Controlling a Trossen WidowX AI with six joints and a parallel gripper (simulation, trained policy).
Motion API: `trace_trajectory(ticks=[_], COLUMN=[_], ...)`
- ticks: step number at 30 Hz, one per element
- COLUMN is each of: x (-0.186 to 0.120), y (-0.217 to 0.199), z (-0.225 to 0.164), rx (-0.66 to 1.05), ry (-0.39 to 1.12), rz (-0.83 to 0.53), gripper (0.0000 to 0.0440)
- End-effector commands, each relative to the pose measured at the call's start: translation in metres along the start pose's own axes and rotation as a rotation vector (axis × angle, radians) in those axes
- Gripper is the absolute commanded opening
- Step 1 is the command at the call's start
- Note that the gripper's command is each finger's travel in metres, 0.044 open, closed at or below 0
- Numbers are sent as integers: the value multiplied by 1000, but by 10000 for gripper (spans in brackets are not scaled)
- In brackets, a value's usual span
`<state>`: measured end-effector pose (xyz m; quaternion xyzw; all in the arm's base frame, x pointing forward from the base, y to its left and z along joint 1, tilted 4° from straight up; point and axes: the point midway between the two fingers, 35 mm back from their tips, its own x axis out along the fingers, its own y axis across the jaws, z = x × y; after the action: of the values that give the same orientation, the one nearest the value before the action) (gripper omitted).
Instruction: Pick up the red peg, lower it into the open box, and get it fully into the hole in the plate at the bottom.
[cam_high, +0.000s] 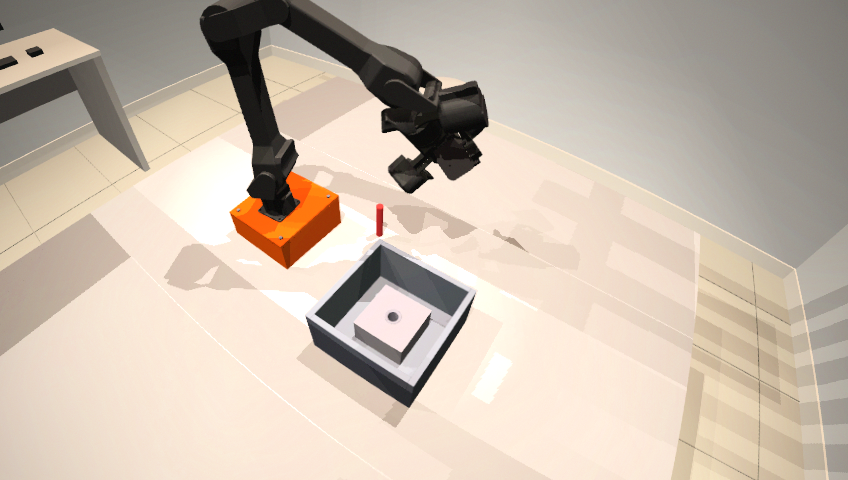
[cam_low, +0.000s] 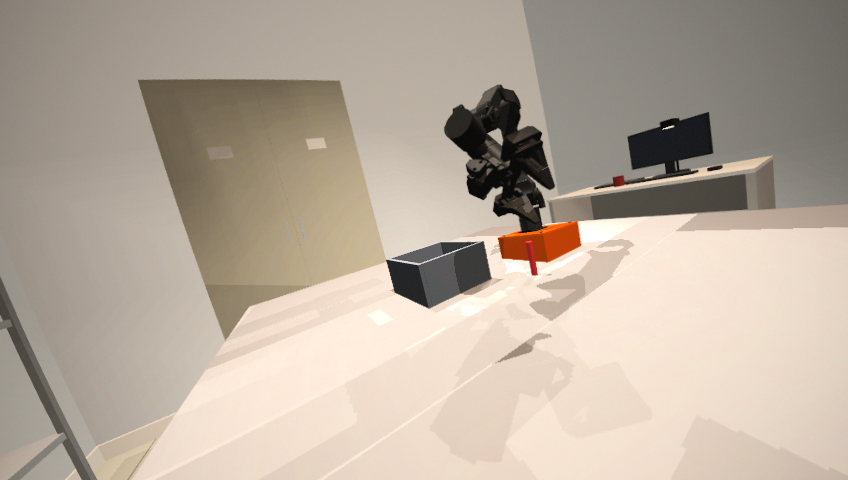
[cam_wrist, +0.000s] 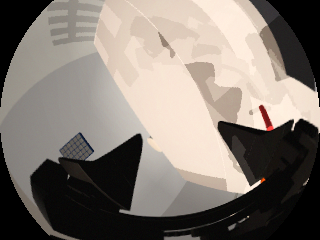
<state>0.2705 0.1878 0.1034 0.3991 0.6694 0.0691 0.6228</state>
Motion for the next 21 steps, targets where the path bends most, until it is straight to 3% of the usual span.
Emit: trace_trajectory(ticks=[1, 21], x=[-6, -36], y=[-4, -70], z=[-6, -52], rx=[53, 343], ry=[-14, -136], rz=[-66, -623], gripper=[440, 440])
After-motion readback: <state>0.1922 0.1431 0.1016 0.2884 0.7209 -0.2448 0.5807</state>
